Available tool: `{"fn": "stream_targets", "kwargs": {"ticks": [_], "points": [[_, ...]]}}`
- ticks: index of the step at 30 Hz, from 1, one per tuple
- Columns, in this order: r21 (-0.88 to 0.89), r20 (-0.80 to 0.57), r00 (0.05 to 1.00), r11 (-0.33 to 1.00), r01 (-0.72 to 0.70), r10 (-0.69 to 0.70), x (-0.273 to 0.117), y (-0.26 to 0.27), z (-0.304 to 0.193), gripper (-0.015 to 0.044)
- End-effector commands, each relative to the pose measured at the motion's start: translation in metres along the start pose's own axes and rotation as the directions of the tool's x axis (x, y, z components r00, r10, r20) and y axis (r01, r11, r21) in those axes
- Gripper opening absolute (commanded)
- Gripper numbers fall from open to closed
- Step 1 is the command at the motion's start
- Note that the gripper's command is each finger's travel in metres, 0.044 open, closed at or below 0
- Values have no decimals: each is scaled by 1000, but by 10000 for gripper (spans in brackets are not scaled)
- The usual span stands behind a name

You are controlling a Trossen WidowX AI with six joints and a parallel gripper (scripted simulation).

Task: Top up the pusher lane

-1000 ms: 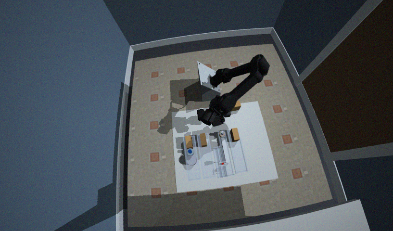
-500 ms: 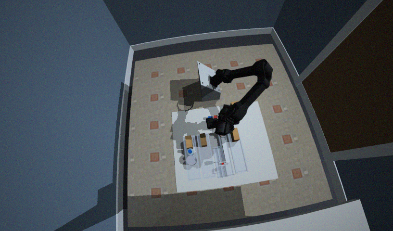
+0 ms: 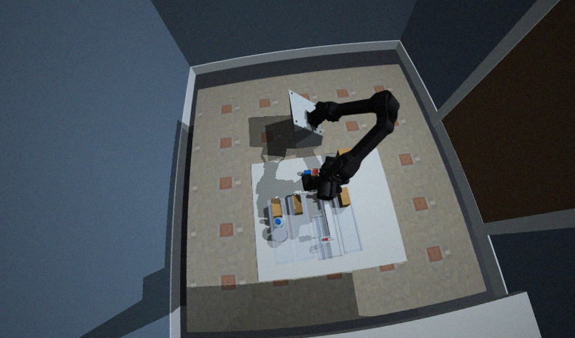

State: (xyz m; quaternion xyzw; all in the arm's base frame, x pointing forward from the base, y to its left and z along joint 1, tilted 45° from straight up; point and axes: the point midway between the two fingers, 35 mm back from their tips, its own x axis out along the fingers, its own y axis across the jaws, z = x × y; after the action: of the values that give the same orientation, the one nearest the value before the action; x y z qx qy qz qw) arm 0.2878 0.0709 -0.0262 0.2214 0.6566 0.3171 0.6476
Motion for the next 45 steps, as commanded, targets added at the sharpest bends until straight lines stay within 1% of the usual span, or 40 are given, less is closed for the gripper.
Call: {"fn": "stream_targets", "kwargs": {"ticks": [1, 45], "points": [[3, 2, 1000, 1000, -3, 3, 0, 0, 2, 0], [2, 3, 1000, 1000, -3, 3, 1, 0, 23, 0]]}}
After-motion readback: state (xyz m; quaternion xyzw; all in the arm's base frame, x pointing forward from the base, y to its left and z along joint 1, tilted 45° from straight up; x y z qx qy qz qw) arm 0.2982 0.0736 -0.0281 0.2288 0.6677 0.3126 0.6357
